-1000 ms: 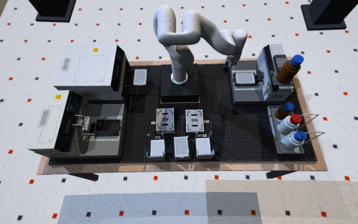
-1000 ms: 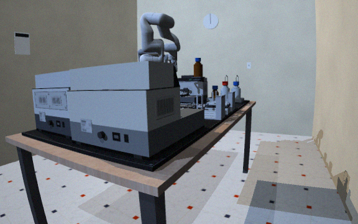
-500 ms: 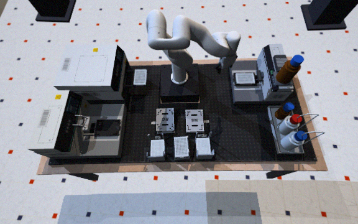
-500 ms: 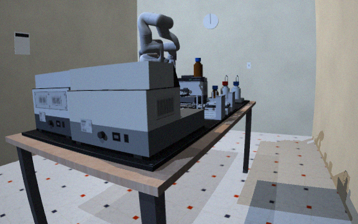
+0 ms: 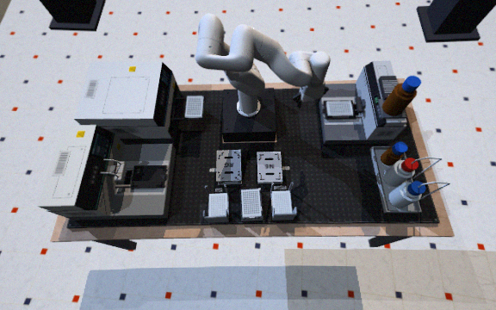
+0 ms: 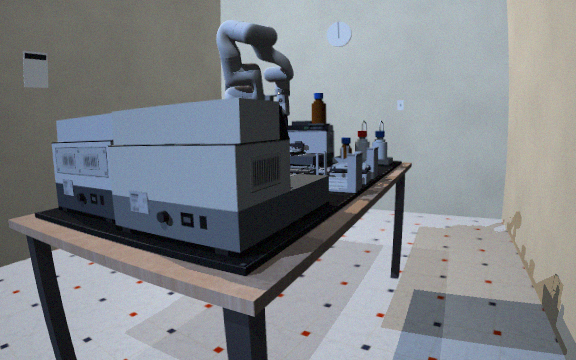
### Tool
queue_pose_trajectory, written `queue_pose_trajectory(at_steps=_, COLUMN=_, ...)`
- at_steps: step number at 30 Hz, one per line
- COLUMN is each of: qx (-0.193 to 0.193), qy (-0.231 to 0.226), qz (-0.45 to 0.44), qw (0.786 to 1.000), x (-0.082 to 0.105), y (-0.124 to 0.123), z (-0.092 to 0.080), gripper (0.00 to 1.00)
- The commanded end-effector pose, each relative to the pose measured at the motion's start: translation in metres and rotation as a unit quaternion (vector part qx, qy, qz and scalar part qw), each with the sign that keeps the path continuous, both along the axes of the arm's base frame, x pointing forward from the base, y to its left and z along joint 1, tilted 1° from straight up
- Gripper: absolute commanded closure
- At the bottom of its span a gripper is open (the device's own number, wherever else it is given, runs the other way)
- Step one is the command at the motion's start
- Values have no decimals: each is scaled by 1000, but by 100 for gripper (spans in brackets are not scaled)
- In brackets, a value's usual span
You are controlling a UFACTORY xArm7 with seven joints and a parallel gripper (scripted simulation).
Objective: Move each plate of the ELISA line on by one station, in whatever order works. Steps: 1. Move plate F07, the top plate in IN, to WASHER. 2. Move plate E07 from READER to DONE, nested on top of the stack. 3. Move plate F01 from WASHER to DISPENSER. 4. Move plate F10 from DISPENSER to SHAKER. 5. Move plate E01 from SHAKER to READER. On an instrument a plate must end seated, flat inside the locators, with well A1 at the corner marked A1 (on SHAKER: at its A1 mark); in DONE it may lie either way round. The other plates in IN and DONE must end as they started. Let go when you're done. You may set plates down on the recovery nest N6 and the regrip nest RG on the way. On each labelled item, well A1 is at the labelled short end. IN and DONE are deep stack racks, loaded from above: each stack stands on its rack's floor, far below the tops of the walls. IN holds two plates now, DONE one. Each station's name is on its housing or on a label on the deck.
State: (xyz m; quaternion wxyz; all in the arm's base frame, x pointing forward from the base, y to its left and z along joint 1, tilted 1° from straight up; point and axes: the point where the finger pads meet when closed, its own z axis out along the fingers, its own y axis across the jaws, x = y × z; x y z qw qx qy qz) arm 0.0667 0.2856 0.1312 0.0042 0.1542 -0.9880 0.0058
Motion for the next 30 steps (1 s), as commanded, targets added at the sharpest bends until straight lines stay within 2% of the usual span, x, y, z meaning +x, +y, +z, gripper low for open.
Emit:
queue_pose_trajectory(at_steps=1, qx=2, qy=-1, qz=-51, qw=999, x=9, y=-2, z=2, gripper=0)
queue_pose_trajectory(at_steps=3, qx=2, qy=-2, qz=-91, qw=996, x=15, y=-4, z=2, gripper=0)
queue_pose_trajectory(at_steps=11, qx=2, qy=-2, qz=-94, qw=996, x=39, y=-13, z=2, gripper=0)
queue_pose_trajectory(at_steps=19, qx=1, qy=-3, qz=-212, qw=977, x=58, y=-19, z=1, gripper=0)
queue_pose_trajectory(at_steps=27, qx=1, qy=-4, qz=-215, qw=977, x=82, y=-28, z=1, gripper=0)
queue_pose_trajectory(at_steps=30, qx=1, qy=-4, qz=-273, qw=962, x=90, y=-33, z=1, gripper=0)
